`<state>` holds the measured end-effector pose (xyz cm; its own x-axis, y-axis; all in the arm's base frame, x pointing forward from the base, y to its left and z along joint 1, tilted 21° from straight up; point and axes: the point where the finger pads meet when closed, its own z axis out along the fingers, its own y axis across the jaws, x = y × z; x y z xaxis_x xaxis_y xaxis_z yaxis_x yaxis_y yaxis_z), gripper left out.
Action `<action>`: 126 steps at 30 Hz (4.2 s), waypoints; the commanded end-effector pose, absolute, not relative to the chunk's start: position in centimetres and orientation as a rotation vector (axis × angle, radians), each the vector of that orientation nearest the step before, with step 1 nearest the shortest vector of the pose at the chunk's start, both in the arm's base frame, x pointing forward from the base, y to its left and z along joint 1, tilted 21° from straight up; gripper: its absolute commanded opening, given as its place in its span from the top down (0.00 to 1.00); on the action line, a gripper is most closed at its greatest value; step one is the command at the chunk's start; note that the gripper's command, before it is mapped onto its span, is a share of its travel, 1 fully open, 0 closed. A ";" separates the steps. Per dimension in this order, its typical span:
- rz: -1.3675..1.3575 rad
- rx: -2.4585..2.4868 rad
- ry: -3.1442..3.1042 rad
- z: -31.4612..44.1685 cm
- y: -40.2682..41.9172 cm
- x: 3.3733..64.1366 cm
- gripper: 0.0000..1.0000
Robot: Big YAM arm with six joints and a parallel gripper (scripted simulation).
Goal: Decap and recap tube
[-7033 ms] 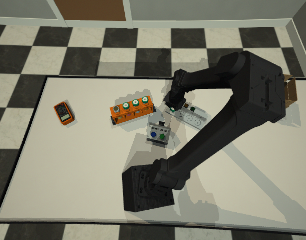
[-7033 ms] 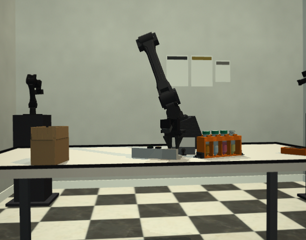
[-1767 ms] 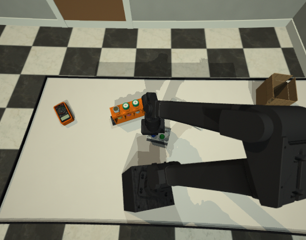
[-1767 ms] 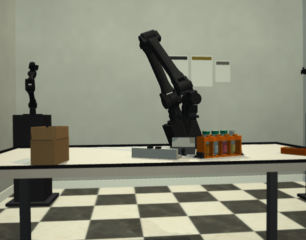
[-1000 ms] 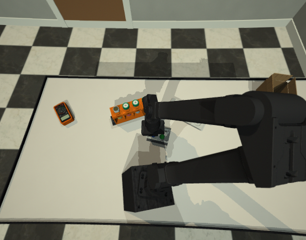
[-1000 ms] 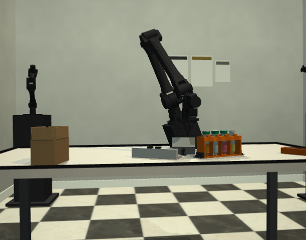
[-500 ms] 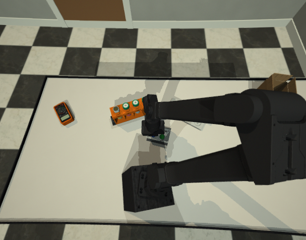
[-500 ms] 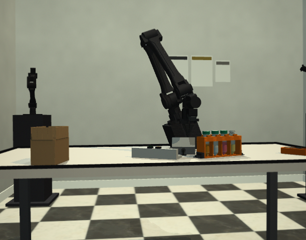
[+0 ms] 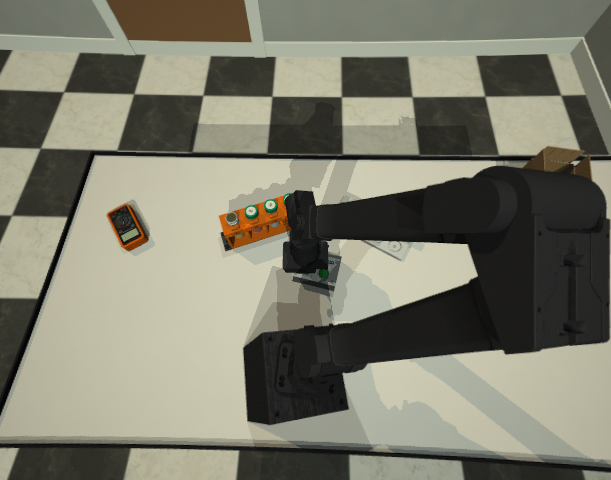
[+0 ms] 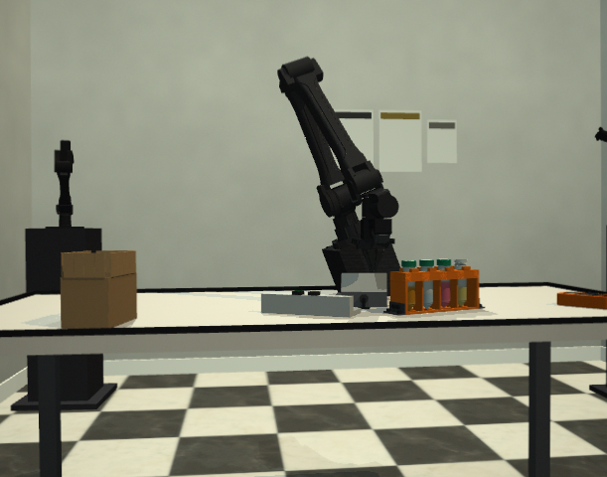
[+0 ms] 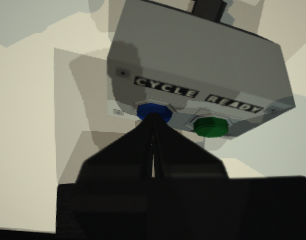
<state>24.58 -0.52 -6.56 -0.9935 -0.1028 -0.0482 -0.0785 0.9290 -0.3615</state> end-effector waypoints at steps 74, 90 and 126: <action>-0.562 -0.136 3.015 -7.3 -0.9 24.9 1.00; -0.562 -0.136 3.015 -7.3 -0.9 24.9 1.00; -0.551 -0.135 2.998 -3.5 0.8 25.4 1.00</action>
<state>24.68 0.62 -3.86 -0.9921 -0.1082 -0.0633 -0.0784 0.9296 -0.3602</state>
